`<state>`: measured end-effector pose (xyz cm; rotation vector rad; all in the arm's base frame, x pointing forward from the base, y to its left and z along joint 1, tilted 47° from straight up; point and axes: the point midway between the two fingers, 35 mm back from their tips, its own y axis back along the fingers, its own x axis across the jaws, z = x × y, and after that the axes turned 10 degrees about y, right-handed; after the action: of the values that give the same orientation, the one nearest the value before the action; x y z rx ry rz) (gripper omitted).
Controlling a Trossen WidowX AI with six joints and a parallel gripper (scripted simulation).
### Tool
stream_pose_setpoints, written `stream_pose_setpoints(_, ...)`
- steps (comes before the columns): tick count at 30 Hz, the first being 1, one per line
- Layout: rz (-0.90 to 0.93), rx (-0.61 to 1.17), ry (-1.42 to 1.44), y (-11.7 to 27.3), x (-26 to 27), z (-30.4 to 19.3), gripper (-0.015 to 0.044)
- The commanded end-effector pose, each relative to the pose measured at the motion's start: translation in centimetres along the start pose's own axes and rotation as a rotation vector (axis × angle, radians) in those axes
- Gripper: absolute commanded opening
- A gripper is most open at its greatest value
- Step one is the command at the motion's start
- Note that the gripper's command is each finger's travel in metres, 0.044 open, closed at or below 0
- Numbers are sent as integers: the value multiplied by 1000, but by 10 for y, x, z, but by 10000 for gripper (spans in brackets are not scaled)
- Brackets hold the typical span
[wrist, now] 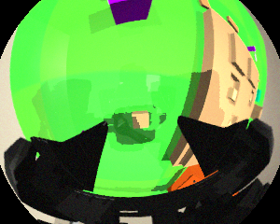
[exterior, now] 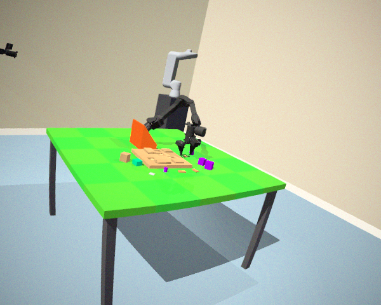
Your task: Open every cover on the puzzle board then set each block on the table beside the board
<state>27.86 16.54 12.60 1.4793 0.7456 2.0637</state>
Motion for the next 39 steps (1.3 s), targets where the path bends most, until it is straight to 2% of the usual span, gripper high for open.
stream_pose_setpoints(1,1,-4,7,11,1,2,440)
stream_pose_setpoints(20,0,-1,0,66,1,-1,440)
stream_pose_setpoints(36,-30,13,352,65,-82,-13,20)
stream_pose_setpoints(37,-31,14,377,65,-88,-15,0)
stream_pose_setpoints(39,-31,16,427,66,-99,-19,0)
